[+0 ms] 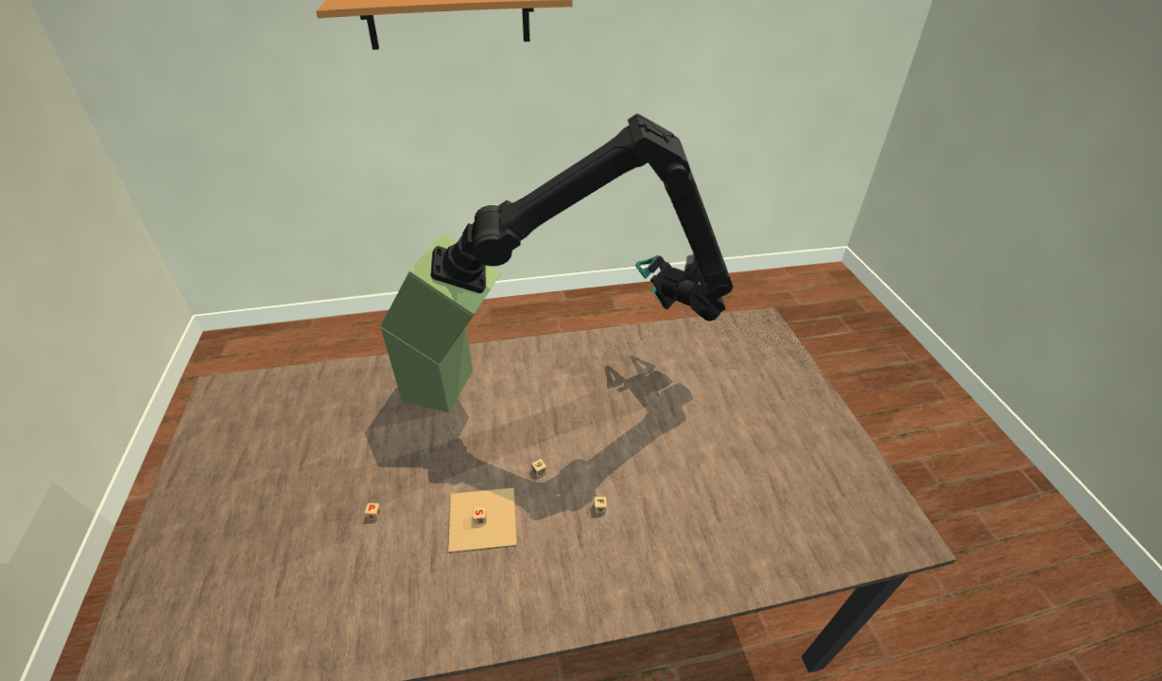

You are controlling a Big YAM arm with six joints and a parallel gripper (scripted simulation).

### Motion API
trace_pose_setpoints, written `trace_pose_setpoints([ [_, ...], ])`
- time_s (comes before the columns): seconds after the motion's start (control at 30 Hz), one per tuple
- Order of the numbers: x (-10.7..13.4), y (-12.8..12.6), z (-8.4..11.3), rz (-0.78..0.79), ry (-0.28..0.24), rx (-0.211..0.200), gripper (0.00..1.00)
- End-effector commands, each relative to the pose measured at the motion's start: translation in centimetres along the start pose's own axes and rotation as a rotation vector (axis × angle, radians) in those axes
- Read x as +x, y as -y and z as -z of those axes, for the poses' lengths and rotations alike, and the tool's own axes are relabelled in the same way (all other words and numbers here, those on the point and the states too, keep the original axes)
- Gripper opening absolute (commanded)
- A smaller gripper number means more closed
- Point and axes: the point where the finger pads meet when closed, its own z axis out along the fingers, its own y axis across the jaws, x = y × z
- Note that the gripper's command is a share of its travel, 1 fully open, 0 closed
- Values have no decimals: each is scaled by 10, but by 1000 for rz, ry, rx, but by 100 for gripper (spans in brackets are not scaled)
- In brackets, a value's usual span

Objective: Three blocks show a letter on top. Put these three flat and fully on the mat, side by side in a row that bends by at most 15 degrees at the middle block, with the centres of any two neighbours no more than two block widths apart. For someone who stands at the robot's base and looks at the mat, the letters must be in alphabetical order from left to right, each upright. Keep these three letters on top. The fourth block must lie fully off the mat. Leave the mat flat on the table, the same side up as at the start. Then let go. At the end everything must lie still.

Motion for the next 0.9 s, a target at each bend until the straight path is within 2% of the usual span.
trace_pose_setpoints([
  [0.0, -4, -1, 2, 8, 1, 4, 100],
  [0.53, -4, -1, 2, 8, 1, 4, 100],
  [0.6, -7, 1, 9, 28, 9, 18, 100],
  [0.73, 17, 14, 15, 24, 29, 38, 100],
  [0.8, 31, 25, 30, 37, 52, 76, 100],
  [0.87, 52, 39, 53, 57, 81, 133, 100],
])
